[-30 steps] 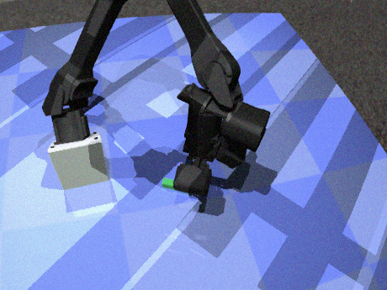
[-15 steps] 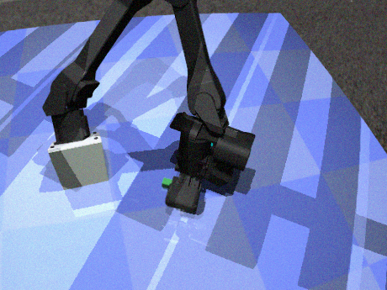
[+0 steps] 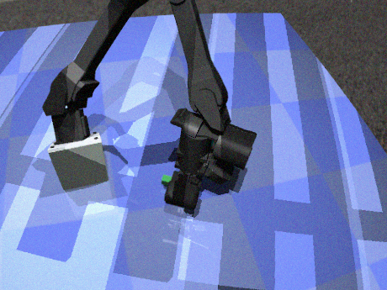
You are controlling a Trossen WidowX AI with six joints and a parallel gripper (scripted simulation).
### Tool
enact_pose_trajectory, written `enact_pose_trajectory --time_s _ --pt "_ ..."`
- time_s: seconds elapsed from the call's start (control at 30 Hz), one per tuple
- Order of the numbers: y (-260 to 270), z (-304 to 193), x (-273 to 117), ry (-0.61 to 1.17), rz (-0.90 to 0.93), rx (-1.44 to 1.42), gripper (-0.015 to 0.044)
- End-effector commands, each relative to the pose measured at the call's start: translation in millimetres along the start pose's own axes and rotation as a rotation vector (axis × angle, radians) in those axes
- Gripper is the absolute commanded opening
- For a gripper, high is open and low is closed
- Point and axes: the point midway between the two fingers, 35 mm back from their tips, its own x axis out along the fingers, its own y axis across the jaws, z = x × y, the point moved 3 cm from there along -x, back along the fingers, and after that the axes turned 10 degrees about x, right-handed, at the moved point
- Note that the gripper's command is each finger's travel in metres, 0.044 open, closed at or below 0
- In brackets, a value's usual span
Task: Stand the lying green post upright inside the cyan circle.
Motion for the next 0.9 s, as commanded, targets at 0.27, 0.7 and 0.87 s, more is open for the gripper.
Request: enact_pose_trajectory --time_s 0.27,0.7,0.87 --pt "0.7 6.0 -38.0 -0.011 -0.006 -0.009 0.0023" --pt "0.2 3.9 -78.6 -0.01 -0.006 -0.008 0.0023" --pt "-0.1 1.3 -94.5 -0.009 -0.006 -0.009 0.0023"
